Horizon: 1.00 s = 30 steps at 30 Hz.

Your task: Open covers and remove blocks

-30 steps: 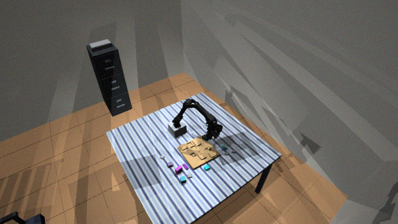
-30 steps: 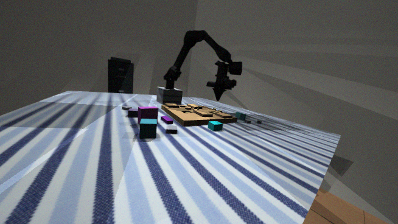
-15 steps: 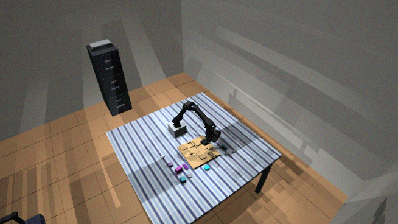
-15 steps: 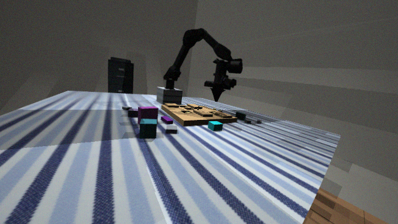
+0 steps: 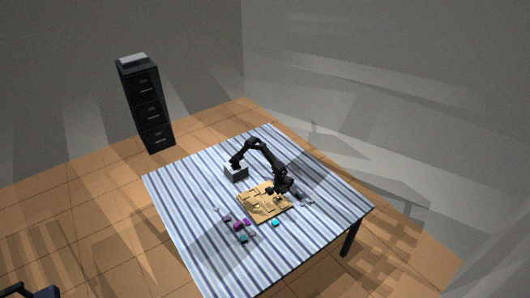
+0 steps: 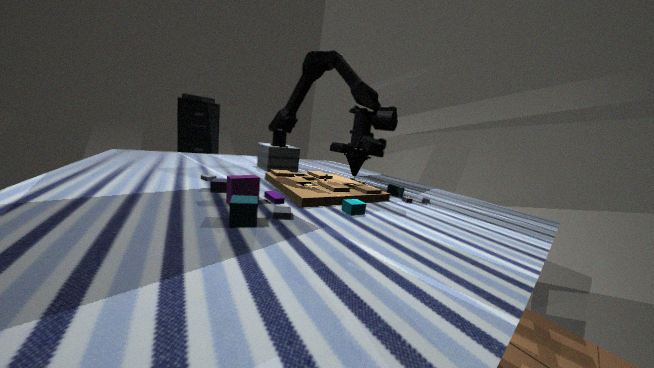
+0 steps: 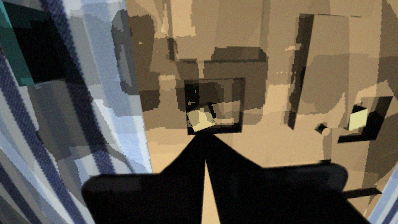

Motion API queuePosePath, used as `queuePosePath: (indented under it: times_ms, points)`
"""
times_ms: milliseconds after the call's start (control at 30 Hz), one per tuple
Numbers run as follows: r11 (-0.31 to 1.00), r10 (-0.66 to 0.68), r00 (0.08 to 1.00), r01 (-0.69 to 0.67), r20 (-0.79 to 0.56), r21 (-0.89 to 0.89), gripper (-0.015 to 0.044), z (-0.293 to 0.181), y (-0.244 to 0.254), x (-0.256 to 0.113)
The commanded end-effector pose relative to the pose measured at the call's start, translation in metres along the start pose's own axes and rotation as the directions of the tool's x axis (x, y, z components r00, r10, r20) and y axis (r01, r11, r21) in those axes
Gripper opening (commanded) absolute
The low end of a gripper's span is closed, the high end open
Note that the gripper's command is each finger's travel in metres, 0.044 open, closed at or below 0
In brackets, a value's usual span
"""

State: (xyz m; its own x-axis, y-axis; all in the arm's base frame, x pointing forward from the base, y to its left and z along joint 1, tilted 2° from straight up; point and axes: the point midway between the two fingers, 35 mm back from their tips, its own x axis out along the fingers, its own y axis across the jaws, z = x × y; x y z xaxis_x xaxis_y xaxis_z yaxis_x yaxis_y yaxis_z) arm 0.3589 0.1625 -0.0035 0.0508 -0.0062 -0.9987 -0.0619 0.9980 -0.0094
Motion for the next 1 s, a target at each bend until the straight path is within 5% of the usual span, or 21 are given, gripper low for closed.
queuePosePath:
  times_ms: [0,267,967]
  points:
    - [0.884,0.005,1.000,-0.004,0.000,0.467,0.0000,0.000,0.000,0.008]
    - [0.346,0.004,1.000,-0.002,0.000,0.938,0.0000,0.001,0.000,0.018]
    - [0.330,0.004,1.000,-0.002,0.000,0.944,0.0000,0.001,0.001,0.030]
